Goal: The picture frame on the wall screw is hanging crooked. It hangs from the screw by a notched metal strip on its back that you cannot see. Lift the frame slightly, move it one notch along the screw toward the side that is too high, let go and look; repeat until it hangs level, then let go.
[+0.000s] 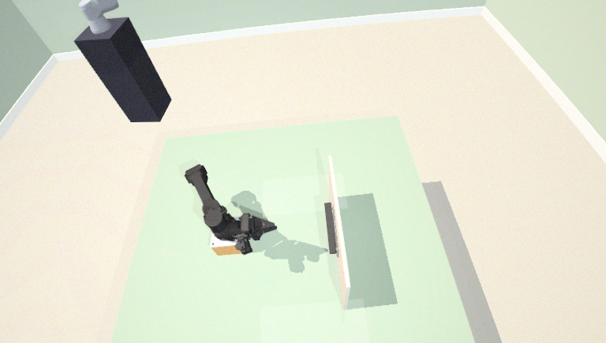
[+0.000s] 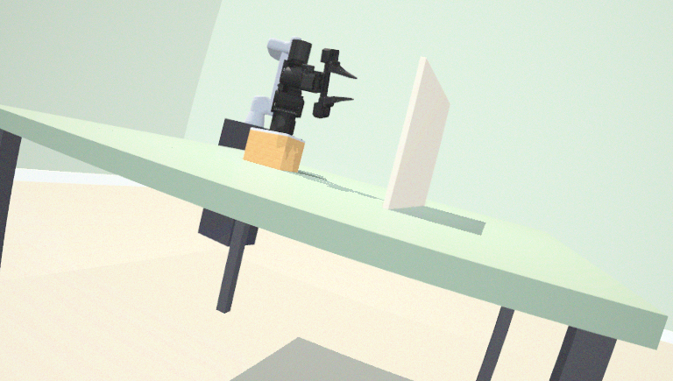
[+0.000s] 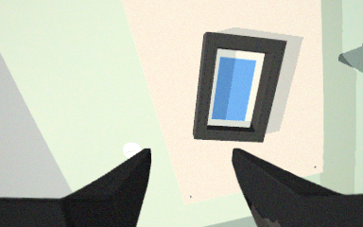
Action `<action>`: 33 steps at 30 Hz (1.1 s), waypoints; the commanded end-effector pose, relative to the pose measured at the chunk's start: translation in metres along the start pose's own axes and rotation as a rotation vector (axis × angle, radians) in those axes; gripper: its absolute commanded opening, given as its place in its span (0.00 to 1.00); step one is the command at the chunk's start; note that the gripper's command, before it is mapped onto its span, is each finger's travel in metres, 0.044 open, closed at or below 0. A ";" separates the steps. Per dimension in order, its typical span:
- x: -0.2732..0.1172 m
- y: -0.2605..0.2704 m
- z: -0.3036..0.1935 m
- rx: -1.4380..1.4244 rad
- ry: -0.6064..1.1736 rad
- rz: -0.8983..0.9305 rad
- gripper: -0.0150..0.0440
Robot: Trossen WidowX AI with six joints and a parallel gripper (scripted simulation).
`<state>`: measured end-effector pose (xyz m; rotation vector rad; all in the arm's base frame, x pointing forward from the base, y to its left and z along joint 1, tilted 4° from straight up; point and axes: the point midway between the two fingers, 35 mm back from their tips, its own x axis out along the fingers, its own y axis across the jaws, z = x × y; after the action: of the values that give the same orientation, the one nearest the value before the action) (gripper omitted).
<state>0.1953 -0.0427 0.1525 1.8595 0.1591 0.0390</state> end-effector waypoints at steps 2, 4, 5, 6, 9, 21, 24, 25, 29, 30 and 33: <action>0.000 0.000 -0.001 0.003 0.004 0.001 0.69; 0.000 0.000 -0.001 0.003 0.004 0.001 0.69; 0.000 0.000 -0.001 0.003 0.004 0.001 0.69; 0.000 0.000 -0.001 0.003 0.004 0.001 0.69; 0.000 0.000 -0.001 0.003 0.004 0.001 0.69; 0.036 0.020 0.006 0.040 0.007 -0.001 0.69; 0.052 0.023 0.007 0.056 0.011 0.002 0.69; 0.058 0.024 0.007 0.061 0.012 0.003 0.69; 0.067 0.024 0.007 0.070 0.015 0.006 0.69; 0.067 0.024 0.007 0.070 0.015 0.006 0.69; 0.067 0.023 0.004 0.070 0.015 0.006 0.69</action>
<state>0.2603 -0.0469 0.1674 1.9260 0.1746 0.0451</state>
